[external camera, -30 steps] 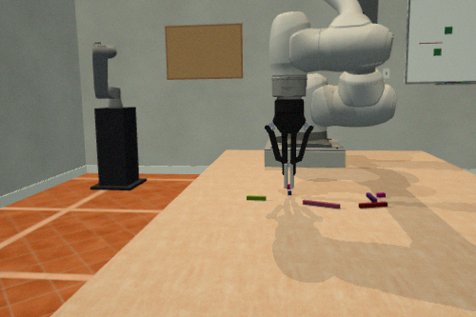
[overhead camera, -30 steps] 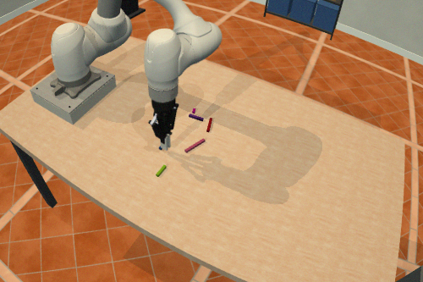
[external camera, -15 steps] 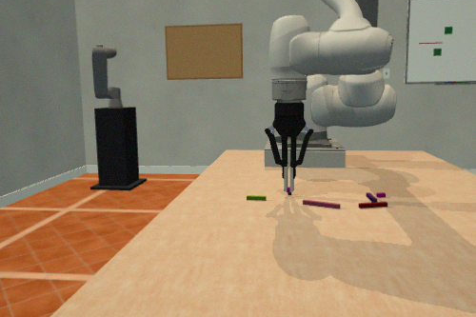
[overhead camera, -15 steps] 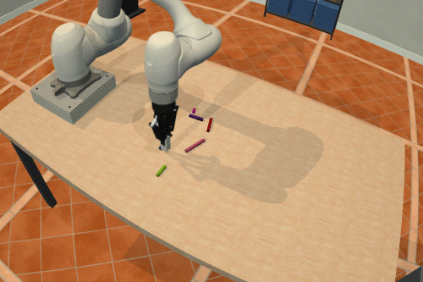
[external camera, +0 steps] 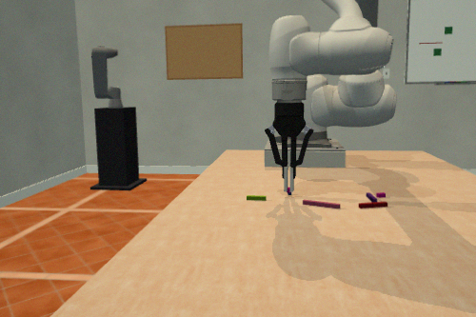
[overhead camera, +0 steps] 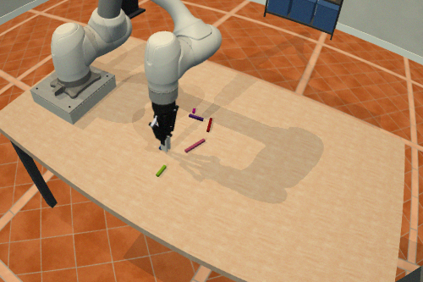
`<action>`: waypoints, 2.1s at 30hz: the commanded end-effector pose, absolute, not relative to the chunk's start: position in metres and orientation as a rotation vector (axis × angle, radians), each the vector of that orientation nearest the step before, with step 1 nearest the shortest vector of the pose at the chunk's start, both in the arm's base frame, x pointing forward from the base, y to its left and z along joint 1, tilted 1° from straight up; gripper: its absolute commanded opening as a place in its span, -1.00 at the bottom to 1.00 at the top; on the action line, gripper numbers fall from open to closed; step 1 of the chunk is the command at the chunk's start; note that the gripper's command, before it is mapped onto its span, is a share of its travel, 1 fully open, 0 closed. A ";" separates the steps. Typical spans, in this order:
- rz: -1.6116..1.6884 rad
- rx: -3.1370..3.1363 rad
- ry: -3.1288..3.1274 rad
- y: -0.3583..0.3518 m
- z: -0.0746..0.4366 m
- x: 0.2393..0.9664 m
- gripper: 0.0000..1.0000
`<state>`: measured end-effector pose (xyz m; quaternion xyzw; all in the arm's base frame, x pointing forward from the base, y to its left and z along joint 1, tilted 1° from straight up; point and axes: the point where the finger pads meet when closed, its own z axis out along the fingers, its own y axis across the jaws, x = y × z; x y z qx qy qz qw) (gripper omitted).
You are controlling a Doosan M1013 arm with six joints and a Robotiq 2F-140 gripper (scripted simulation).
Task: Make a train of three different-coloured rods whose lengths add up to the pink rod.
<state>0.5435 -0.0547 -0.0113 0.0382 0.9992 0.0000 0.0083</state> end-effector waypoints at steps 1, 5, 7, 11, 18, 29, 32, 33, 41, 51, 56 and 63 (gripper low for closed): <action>0.005 0.115 3.128 -0.054 -0.015 0.539 -0.94; 0.005 0.115 3.128 -0.054 -0.015 0.539 -0.94; 0.005 0.115 3.128 -0.054 -0.015 0.539 -0.94; 0.005 0.115 3.128 -0.054 -0.015 0.539 -0.94; 0.005 0.115 3.128 -0.054 -0.015 0.539 -0.94; 0.005 0.115 3.128 -0.054 -0.015 0.539 -0.94; 0.005 0.115 3.128 -0.054 -0.015 0.539 -0.94; 0.005 0.115 3.128 -0.054 -0.015 0.539 -0.94; 0.005 0.115 3.128 -0.054 -0.015 0.539 -0.94; 0.005 0.115 3.128 -0.054 -0.016 0.539 -0.94; 0.005 0.115 3.128 -0.054 -0.019 0.539 -0.94; 0.005 0.115 3.128 -0.054 -0.024 0.539 -0.94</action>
